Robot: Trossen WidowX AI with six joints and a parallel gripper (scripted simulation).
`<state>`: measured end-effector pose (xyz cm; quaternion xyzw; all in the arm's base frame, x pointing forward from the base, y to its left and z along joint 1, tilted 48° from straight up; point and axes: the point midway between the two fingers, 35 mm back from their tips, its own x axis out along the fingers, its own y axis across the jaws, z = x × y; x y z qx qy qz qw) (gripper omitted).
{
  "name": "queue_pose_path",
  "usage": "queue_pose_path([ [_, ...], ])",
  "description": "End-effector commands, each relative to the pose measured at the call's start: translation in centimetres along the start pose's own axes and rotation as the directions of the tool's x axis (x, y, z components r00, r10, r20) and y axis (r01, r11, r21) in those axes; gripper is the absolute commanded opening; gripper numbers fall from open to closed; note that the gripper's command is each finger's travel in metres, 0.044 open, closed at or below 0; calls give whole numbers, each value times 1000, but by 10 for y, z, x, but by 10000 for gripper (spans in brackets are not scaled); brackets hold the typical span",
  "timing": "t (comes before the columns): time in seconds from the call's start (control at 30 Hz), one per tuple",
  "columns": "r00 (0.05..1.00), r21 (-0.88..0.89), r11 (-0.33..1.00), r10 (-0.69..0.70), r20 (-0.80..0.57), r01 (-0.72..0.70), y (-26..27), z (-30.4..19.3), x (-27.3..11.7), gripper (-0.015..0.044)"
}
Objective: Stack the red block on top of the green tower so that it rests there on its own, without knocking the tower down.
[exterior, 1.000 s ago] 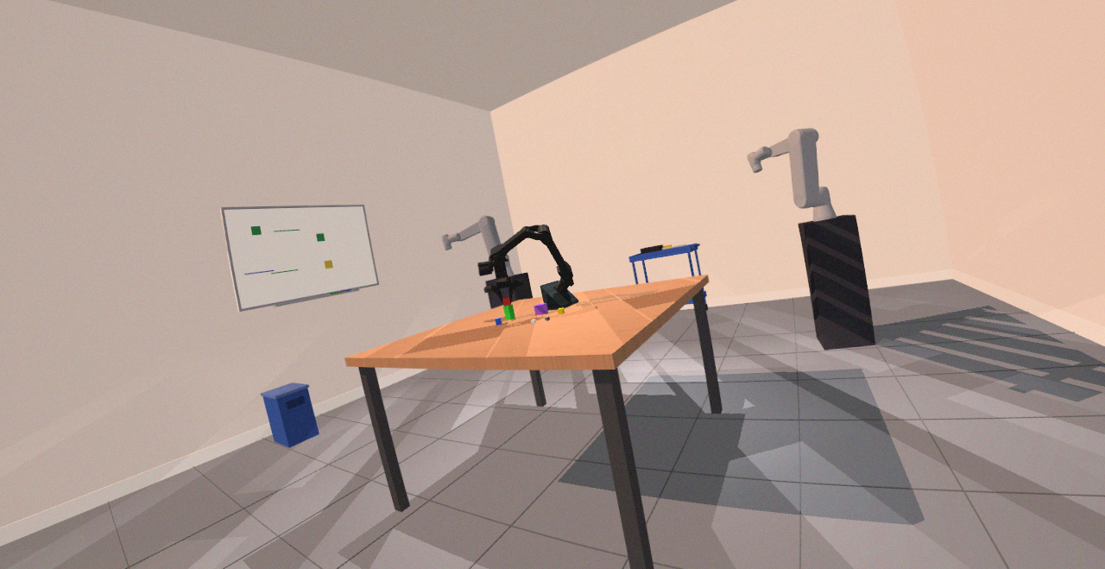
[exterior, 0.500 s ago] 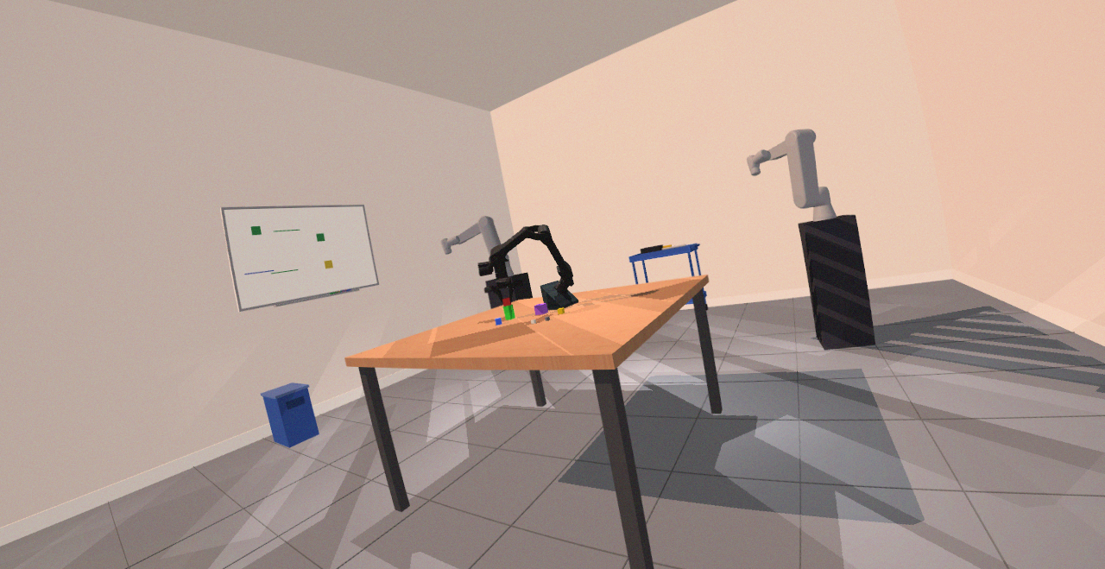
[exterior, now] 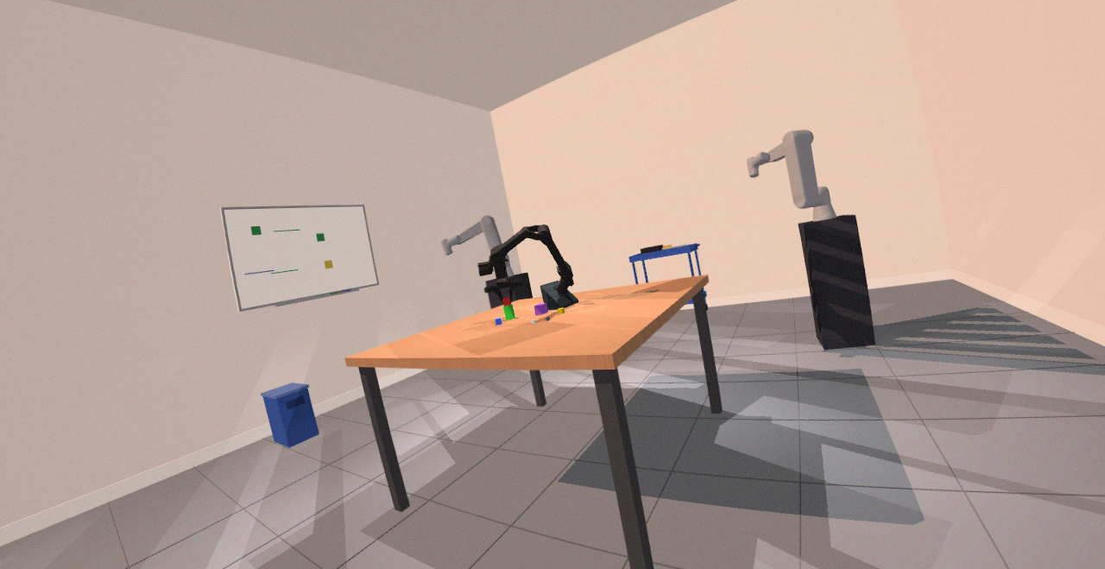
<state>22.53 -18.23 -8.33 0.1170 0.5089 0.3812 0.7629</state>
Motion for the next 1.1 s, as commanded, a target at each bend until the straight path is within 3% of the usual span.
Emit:
queue_pose_path([
  [0.0, 1000, -1, 1000, -1, 0, 1, 0, 0, 0, 184],
  [0.33, 1000, -1, 1000, -1, 0, 1, 0, 0, 0, 440],
  [1.07, 1000, -1, 1000, -1, 0, 1, 0, 0, 0, 440],
])
